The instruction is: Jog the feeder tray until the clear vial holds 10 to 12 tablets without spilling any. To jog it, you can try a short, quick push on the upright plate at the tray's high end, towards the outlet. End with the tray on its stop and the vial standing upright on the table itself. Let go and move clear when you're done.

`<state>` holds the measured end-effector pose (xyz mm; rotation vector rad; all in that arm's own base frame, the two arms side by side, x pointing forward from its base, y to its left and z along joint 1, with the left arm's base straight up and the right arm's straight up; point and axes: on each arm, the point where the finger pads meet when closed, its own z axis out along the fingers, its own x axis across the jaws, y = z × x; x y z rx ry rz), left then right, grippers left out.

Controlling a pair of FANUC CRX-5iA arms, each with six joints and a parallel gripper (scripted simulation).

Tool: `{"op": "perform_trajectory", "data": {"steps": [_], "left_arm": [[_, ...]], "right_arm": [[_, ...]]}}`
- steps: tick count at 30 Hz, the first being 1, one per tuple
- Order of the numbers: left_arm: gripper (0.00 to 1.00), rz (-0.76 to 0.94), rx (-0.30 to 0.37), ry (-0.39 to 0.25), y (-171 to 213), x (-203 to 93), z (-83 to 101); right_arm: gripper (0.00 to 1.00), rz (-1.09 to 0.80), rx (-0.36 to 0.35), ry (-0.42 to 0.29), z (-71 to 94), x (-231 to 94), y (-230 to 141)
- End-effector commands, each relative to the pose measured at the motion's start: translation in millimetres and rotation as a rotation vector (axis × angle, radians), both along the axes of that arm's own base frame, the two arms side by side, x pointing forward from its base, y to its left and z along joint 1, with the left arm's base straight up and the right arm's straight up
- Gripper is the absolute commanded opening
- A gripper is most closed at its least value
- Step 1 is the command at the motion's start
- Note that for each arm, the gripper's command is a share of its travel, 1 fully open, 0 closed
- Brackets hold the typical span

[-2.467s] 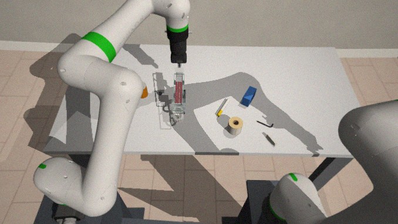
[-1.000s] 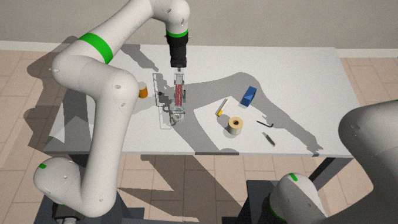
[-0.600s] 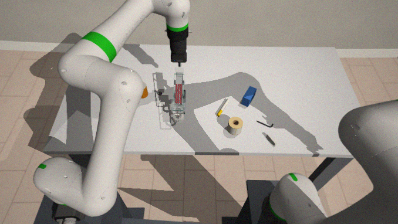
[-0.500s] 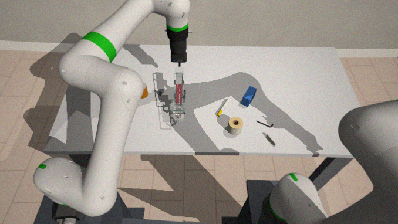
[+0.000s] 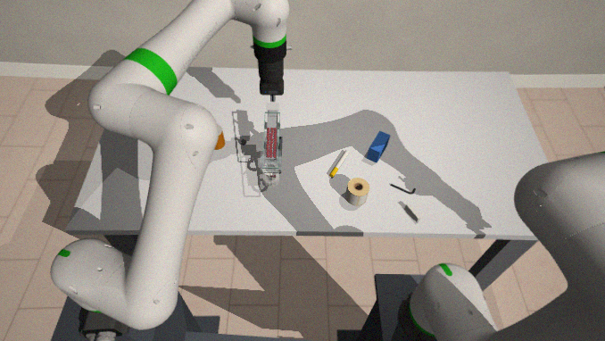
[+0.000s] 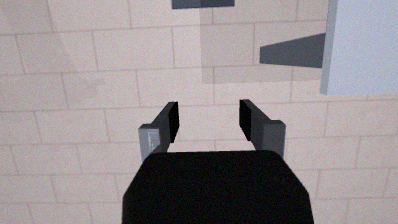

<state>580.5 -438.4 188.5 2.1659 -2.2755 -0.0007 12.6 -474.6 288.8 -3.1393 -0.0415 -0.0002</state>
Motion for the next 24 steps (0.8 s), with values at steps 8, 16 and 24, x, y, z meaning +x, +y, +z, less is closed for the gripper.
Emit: {"op": "perform_trajectory", "data": {"steps": [8,16,24], "left_arm": [[0.0,0.0,-0.002,-0.002,-0.4,0.1,1.8],[0.0,0.0,-0.002,-0.002,-0.4,0.1,1.8],[0.0,0.0,-0.002,-0.002,0.4,-15.2,-2.3]], "right_arm": [[1.0,0.0,-0.002,0.0,0.9,-0.1,-0.3],[1.0,0.0,-0.002,0.0,0.9,-0.1,-0.3],[1.0,0.0,-0.002,0.0,0.9,-0.1,-0.3]]}}
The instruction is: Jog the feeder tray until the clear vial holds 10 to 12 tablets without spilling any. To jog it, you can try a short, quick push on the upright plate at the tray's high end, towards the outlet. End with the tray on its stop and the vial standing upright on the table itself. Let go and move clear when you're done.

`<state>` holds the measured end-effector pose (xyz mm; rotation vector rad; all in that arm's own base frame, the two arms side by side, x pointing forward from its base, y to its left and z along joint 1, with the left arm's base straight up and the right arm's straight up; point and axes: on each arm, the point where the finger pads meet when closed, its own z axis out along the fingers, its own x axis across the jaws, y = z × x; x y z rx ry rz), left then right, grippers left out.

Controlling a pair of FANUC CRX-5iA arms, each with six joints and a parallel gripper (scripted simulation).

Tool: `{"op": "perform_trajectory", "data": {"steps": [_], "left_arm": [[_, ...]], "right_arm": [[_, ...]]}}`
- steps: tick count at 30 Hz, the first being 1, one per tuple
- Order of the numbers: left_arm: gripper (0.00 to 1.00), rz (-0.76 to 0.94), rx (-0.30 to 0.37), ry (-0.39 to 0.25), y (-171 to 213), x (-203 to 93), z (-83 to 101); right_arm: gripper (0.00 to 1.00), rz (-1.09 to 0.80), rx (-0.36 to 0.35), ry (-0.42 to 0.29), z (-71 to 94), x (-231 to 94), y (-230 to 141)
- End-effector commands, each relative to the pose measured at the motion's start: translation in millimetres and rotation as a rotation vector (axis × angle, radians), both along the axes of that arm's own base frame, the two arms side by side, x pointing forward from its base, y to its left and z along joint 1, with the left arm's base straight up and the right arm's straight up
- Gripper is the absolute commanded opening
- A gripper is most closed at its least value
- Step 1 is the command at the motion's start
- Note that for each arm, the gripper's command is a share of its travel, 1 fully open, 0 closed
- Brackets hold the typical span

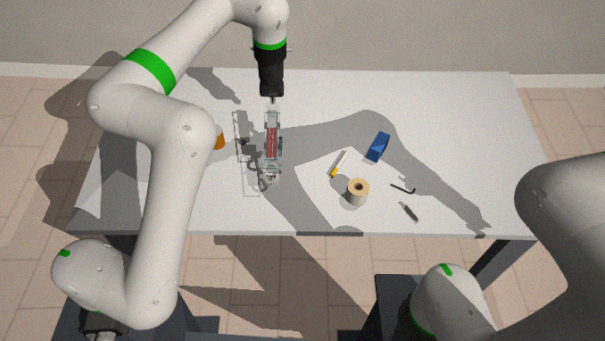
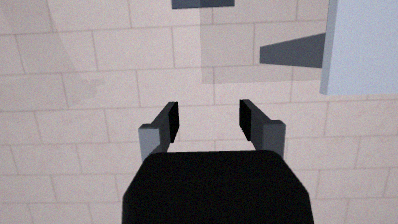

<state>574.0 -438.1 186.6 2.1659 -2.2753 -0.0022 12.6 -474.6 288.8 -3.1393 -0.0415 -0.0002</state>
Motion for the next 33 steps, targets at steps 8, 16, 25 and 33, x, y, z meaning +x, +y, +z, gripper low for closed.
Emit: {"op": "perform_trajectory", "data": {"steps": [8,16,25,33], "left_arm": [[0.0,0.0,-0.003,-0.003,0.7,-22.3,-4.1],[0.0,0.0,-0.003,-0.003,-0.7,6.7,3.7],[0.0,0.0,-0.003,-0.003,-0.7,6.7,3.7],[0.0,0.0,-0.003,-0.003,-0.7,5.9,3.5]], "right_arm": [[1.0,0.0,-0.002,0.0,0.9,-0.1,-0.3],[1.0,0.0,-0.002,0.0,0.9,-0.1,-0.3],[1.0,0.0,-0.002,0.0,0.9,-0.1,-0.3],[1.0,0.0,-0.002,0.0,0.9,-0.1,-0.3]]}}
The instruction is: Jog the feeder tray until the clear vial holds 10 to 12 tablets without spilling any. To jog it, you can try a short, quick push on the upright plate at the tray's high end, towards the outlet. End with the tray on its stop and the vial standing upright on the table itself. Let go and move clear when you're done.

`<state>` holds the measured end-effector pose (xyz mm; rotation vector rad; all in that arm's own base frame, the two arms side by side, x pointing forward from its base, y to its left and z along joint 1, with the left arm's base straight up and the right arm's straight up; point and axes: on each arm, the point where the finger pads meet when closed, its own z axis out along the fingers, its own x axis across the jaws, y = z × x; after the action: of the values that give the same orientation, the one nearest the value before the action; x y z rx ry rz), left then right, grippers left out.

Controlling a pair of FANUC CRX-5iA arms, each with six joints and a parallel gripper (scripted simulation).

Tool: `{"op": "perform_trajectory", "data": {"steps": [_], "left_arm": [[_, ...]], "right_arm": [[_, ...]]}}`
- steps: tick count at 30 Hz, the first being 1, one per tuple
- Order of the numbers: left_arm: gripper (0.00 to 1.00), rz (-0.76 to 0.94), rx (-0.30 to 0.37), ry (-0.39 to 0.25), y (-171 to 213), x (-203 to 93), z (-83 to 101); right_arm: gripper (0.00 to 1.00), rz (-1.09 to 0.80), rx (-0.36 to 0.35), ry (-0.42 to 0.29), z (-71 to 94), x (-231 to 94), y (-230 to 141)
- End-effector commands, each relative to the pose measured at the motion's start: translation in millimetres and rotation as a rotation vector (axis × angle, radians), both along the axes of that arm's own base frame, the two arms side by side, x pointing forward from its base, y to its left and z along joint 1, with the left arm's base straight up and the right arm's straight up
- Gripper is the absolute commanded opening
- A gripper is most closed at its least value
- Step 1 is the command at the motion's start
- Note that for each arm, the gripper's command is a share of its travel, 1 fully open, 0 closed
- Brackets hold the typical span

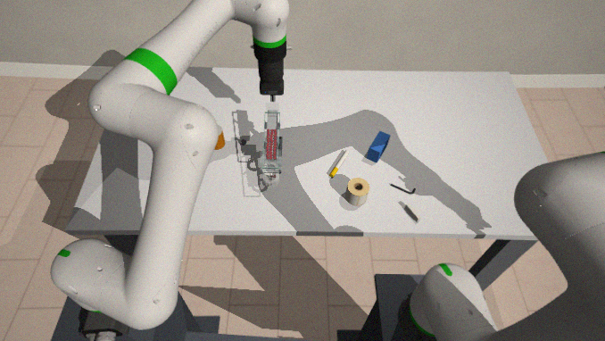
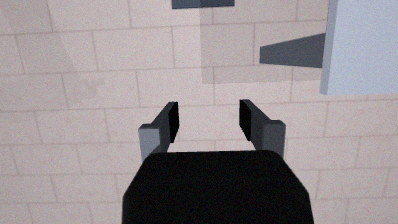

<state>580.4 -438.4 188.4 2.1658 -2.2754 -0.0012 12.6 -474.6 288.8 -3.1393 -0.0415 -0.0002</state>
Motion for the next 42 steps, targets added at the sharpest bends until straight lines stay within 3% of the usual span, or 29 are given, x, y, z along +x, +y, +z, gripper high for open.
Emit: {"op": "perform_trajectory", "data": {"steps": [1,20,24,27,42], "left_arm": [[0.0,0.0,-0.002,-0.002,-0.3,-1.5,1.5],[0.0,0.0,-0.002,-0.002,1.0,-28.0,-5.7],[0.0,0.0,-0.002,-0.002,0.7,-21.7,-4.0],[0.0,0.0,-0.002,-0.002,-0.4,-0.6,1.7],[0.0,0.0,-0.002,-0.002,-0.4,0.3,1.9]], "right_arm": [[1.0,0.0,-0.002,0.0,0.9,-0.1,-0.3],[1.0,0.0,-0.002,0.0,0.9,-0.1,-0.3],[1.0,0.0,-0.002,0.0,0.9,-0.1,-0.3],[1.0,0.0,-0.002,0.0,0.9,-0.1,-0.3],[1.0,0.0,-0.002,0.0,0.9,-0.1,-0.3]]}}
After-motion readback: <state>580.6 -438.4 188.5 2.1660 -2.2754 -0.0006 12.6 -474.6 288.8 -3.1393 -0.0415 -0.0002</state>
